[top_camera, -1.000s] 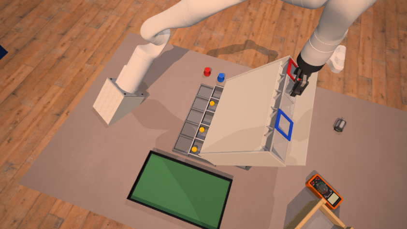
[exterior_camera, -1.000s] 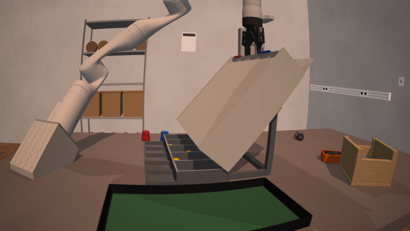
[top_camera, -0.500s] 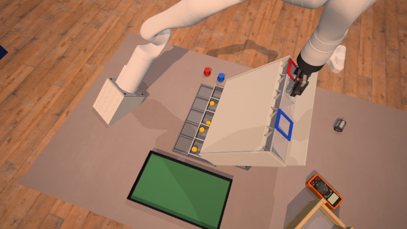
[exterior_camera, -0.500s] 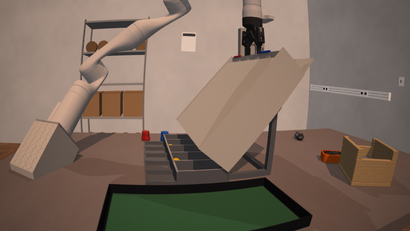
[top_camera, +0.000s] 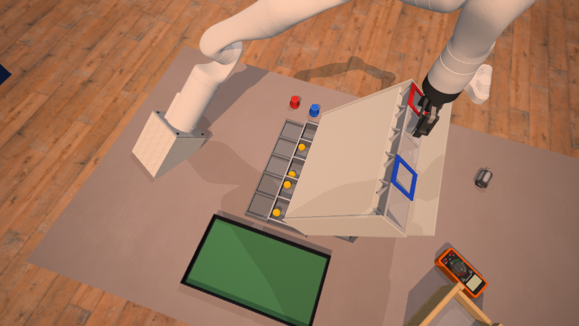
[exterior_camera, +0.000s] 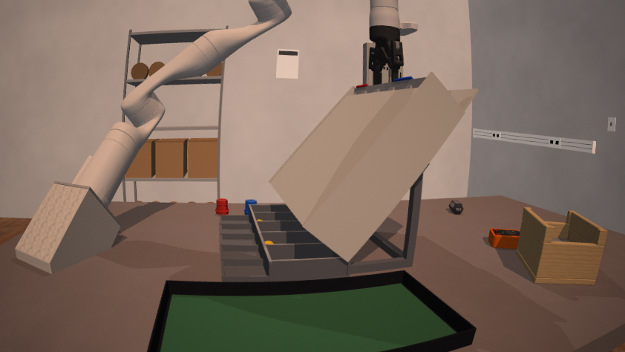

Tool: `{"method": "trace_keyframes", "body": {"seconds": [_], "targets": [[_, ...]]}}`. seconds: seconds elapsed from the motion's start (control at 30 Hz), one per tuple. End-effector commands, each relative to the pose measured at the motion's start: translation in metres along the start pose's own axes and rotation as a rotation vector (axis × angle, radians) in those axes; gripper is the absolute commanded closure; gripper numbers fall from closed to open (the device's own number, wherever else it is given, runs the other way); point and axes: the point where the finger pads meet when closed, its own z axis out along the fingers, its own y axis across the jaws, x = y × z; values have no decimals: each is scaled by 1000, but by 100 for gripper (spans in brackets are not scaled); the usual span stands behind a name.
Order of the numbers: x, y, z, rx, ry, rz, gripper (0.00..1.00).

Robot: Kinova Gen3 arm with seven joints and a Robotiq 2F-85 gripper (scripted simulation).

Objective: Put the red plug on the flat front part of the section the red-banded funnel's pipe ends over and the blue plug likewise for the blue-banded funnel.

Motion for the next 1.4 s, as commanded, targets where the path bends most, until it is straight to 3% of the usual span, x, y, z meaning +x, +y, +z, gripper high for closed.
{"method": "trace_keyframes", "body": {"seconds": [0.0, 0.8, 0.83, 1.37], "targets": [[0, 0, -1, -1, 2, 0, 0], [0, 0, -1, -1, 2, 0, 0], [1, -2, -31, -1, 2, 0, 0], [1, -2, -31, -1, 2, 0, 0]]}}
